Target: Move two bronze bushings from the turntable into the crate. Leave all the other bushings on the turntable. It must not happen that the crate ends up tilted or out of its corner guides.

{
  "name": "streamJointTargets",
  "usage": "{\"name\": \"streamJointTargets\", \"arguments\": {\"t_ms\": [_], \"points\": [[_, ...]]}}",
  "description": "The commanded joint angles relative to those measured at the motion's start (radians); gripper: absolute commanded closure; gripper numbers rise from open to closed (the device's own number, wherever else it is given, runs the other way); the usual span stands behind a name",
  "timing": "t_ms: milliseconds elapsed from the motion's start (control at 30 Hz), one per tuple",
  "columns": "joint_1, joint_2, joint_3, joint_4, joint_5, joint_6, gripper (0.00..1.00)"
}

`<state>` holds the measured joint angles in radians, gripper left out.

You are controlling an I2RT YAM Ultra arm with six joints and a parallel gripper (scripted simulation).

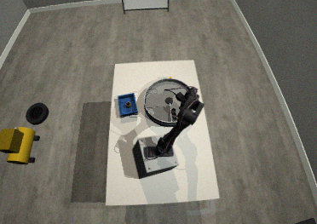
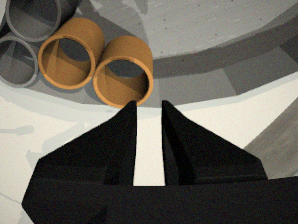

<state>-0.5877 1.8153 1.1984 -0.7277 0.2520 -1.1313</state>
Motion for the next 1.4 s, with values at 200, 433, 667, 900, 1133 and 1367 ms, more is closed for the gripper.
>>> {"name": "streamJointTargets", "arguments": {"t_ms": [200, 433, 667, 900, 1133, 1367], "points": [[0.0, -0.02, 0.027, -0.005, -0.016, -0.009, 0.85], [0.006, -0.028, 0.006, 0.001, -0.016, -0.004, 0.85], [0.014, -0.031, 0.002, 0.004, -0.016, 0.003, 0.85], [0.014, -0.031, 0.002, 0.004, -0.016, 0.003, 0.85], [0.014, -0.031, 0.002, 0.004, -0.016, 0.003, 0.85], [0.014, -0.031, 0.002, 0.004, -0.016, 0.003, 0.85]]}}
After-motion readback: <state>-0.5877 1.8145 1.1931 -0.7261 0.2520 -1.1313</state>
